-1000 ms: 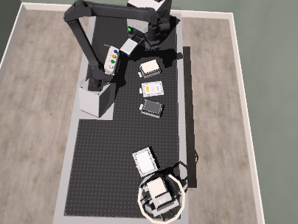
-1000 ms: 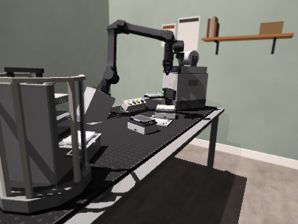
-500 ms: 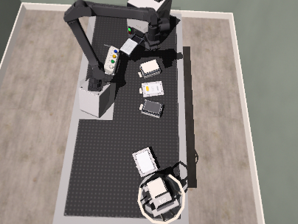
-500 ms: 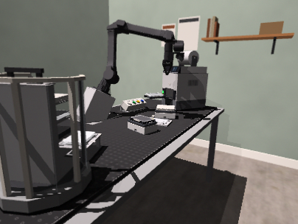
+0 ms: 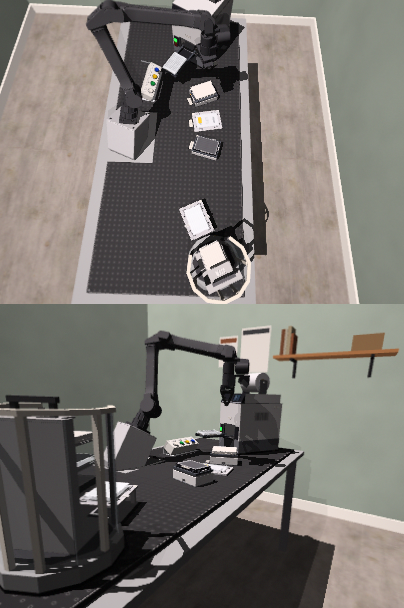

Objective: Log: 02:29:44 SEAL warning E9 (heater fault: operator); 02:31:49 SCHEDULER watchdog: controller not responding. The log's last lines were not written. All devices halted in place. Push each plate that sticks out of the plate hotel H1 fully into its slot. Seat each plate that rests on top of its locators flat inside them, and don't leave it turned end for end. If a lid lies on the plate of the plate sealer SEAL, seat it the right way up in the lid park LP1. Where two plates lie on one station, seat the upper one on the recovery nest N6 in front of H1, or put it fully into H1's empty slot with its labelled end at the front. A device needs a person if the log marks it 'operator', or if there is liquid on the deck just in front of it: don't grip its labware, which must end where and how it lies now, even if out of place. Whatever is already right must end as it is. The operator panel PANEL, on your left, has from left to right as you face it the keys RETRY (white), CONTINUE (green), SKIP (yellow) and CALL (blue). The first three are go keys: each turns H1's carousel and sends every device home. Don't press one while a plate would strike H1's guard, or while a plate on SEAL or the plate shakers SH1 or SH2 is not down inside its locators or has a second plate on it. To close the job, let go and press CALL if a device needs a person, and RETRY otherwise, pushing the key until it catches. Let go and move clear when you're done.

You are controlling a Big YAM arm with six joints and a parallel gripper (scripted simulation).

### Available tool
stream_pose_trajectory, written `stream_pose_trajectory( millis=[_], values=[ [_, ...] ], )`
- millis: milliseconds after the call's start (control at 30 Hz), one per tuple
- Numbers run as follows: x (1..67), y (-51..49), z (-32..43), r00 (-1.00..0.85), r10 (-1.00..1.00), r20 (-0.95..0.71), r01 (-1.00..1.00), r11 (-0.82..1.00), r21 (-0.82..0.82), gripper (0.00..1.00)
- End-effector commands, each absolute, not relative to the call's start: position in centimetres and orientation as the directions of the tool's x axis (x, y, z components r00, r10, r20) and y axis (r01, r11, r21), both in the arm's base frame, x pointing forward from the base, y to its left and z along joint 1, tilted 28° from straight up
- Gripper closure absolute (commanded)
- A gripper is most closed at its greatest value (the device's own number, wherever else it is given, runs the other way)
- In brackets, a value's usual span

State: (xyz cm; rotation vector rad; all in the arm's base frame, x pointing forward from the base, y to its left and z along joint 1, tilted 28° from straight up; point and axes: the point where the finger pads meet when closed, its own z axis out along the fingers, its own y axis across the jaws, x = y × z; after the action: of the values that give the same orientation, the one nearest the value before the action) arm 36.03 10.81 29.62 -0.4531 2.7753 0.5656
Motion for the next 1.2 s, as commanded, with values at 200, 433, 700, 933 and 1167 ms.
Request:
stream_pose_trajectory(
  millis=[200, 433, 700, 933, 1167],
  values=[
    [35.9, 11.0, 30.9, -0.901, -0.241, -0.360, -0.363, 0.875, 0.322, 0.00],
    [36.6, 12.1, 27.6, -0.913, -0.247, -0.325, -0.354, 0.875, 0.330, 0.00],
    [37.5, 13.9, 24.1, -0.913, -0.247, -0.324, -0.354, 0.875, 0.330, 0.00],
    [38.0, 15.0, 21.9, -0.913, -0.247, -0.324, -0.354, 0.875, 0.330, 0.00],
    [38.7, 16.5, 18.8, -0.913, -0.247, -0.324, -0.354, 0.875, 0.331, 0.00]
  ],
)
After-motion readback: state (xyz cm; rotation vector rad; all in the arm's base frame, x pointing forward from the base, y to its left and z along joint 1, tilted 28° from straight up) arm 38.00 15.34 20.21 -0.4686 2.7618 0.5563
